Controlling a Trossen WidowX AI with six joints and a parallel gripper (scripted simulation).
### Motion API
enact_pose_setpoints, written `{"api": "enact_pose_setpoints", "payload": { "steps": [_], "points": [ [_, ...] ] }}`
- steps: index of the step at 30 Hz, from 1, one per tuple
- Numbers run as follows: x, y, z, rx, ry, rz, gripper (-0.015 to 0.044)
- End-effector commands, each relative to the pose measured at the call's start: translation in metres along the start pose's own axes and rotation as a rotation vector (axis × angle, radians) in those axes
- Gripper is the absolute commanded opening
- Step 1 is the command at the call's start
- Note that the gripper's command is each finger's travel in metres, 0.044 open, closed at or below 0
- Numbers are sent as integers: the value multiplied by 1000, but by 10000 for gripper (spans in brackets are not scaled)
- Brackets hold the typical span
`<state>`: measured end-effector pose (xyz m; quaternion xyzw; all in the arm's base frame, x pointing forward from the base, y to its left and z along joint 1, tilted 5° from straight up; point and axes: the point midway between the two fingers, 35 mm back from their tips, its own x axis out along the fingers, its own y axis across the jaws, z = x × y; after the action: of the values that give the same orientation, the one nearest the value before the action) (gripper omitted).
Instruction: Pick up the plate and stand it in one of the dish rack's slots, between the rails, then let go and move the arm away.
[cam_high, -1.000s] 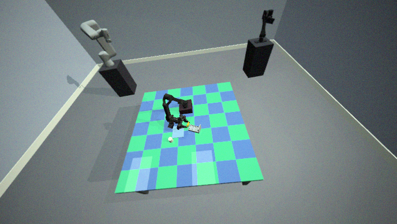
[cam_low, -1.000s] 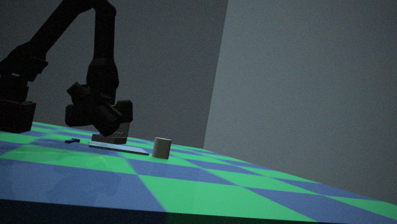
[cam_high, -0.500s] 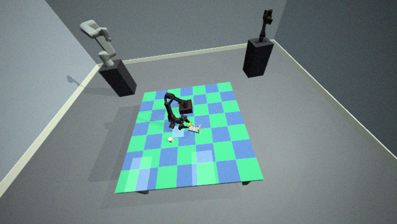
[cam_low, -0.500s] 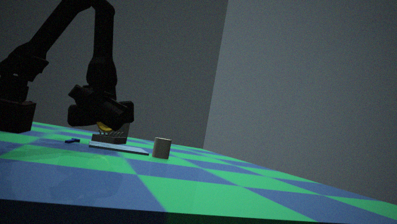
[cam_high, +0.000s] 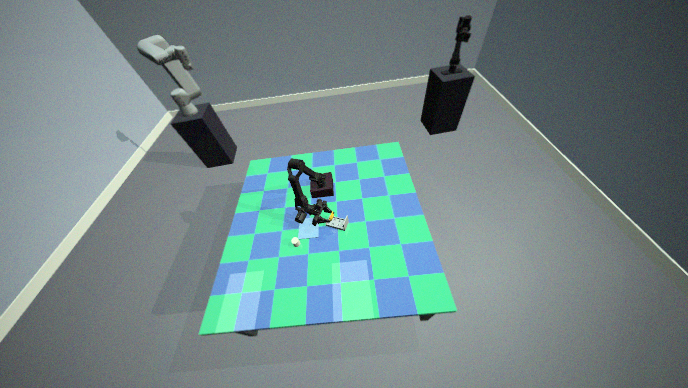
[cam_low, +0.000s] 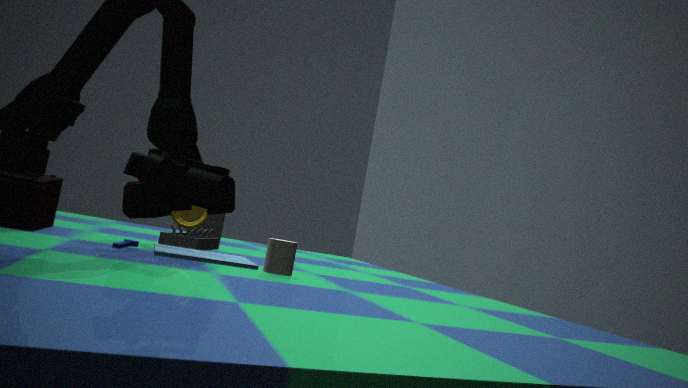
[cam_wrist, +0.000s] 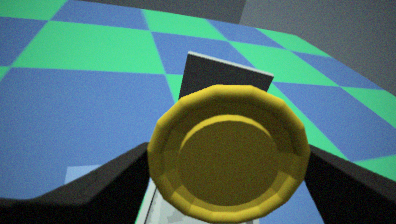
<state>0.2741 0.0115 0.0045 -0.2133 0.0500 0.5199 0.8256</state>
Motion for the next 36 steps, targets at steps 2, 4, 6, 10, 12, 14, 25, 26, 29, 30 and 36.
{"api": "enact_pose_setpoints", "payload": {
  "steps": [2, 4, 6, 10, 12, 14, 25, 26, 29, 30, 36],
  "points": [
    [4, -1, 4, -5, -5, -2, 0],
    [7, 1, -6, -2, -3, -1, 0],
    [10, 4, -16, 0, -1, 1, 0],
    [10, 5, -17, 0, -1, 1, 0],
    [9, 3, -13, -4, 0, 1, 0],
    [9, 3, -12, -5, 0, 1, 0],
    [9, 4, -14, -1, -1, 1, 79],
    [9, 4, -14, -1, -1, 1, 105],
    [9, 4, -14, -1, -1, 1, 184],
    [9, 4, -14, -1, -1, 1, 210],
    [9, 4, -14, -1, -1, 1, 368]
  ]
}}
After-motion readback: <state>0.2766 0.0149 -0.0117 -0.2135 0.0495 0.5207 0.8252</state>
